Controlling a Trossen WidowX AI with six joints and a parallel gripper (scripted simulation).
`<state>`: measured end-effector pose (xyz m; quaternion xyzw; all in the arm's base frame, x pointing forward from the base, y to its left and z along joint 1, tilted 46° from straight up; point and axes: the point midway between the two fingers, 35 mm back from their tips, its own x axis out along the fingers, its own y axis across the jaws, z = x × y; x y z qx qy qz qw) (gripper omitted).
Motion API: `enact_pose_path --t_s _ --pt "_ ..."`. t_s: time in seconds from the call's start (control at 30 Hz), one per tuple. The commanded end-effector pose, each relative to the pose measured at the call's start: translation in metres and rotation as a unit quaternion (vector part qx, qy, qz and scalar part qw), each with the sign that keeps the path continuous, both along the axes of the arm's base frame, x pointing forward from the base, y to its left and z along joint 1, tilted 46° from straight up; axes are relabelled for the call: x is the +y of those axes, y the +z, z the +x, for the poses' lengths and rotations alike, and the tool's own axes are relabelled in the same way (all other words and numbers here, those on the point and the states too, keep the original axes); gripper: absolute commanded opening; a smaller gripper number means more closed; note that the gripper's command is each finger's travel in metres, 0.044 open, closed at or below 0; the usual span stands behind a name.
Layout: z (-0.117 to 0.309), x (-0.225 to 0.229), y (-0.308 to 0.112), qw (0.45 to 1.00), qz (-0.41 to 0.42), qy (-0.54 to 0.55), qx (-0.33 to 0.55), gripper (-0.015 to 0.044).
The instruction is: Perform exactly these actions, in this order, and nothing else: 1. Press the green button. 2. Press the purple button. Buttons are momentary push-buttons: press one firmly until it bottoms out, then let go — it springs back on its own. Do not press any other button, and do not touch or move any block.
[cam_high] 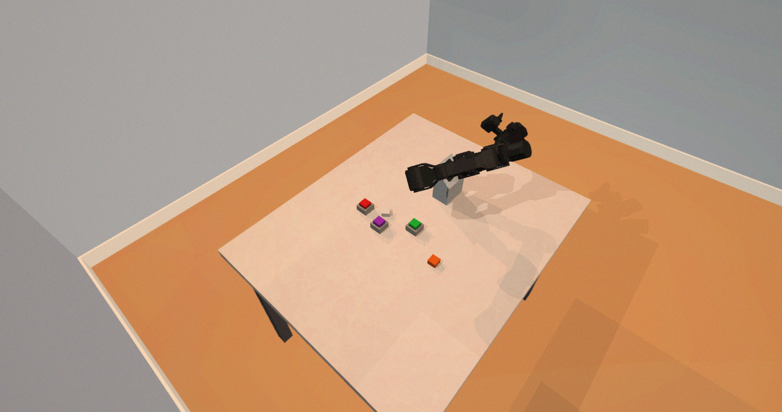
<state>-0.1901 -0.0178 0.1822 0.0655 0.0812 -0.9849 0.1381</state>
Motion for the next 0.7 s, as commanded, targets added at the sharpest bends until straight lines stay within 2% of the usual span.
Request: enact_pose_path --t_s 0.0,0.33,0.67 --pt "0.0 0.002 0.0 1.0 0.0 -0.004 -0.002 0.04" --pt "0.006 0.095 -0.015 0.969 -0.044 -0.223 -0.099 0.04" --pt "0.063 0.183 -0.032 0.875 -0.138 -0.431 -0.174 0.04"
